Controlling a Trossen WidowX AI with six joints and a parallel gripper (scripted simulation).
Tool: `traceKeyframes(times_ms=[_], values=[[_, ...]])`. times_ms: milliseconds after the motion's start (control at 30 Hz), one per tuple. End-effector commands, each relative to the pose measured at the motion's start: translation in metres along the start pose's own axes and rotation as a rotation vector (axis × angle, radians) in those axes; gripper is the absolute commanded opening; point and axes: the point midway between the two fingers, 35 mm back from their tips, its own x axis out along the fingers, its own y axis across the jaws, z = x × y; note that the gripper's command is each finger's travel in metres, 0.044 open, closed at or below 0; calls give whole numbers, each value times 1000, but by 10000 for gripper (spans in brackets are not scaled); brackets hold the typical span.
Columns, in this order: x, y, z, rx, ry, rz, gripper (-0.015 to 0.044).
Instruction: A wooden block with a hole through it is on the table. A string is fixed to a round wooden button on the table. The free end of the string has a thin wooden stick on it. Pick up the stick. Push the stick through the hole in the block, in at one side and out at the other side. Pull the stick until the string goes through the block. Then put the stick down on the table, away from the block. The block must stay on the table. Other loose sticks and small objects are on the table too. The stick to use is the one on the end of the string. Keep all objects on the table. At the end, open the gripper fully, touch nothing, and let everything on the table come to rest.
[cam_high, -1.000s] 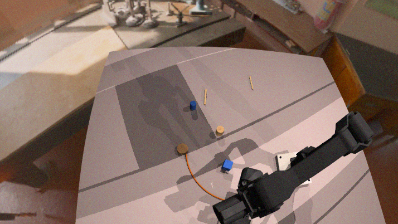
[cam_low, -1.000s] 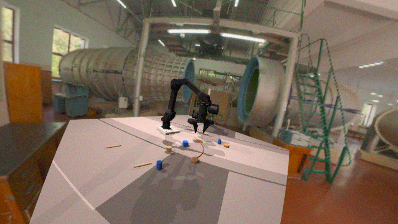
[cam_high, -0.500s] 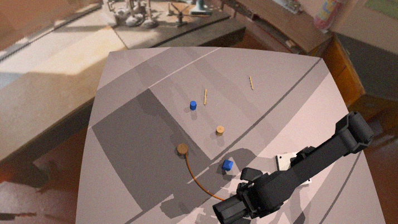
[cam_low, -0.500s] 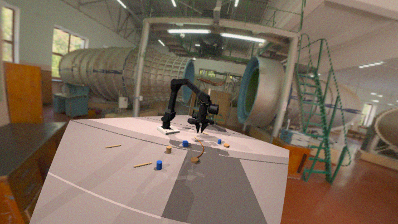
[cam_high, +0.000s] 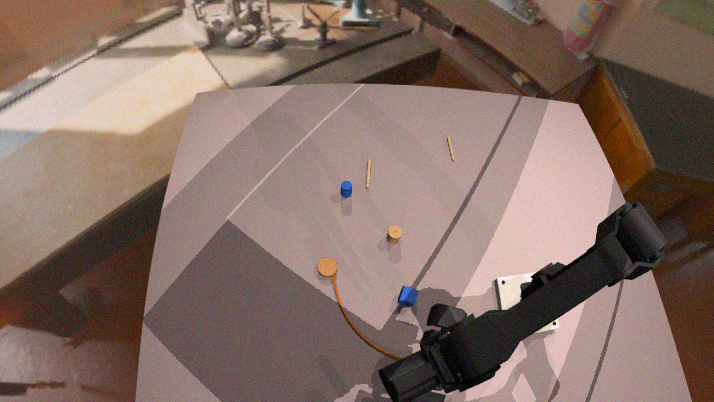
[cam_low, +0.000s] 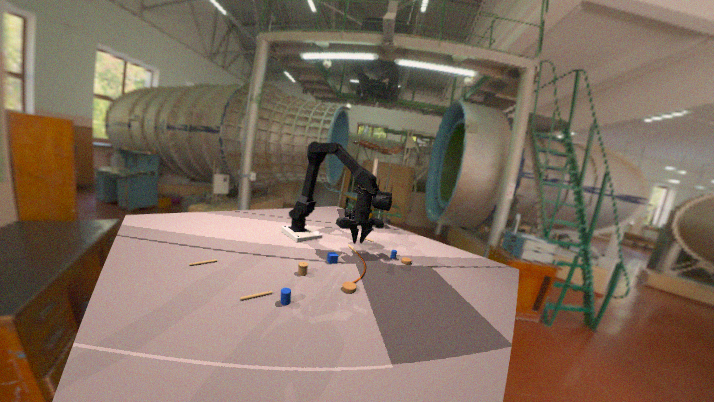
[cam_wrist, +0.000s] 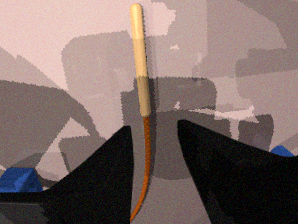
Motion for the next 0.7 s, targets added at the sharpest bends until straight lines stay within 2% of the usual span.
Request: traceKeyframes(times_ms=[0, 667], values=[[7, 1, 0, -6, 1, 7, 124], [39, 2, 1, -6, 1, 8, 124]])
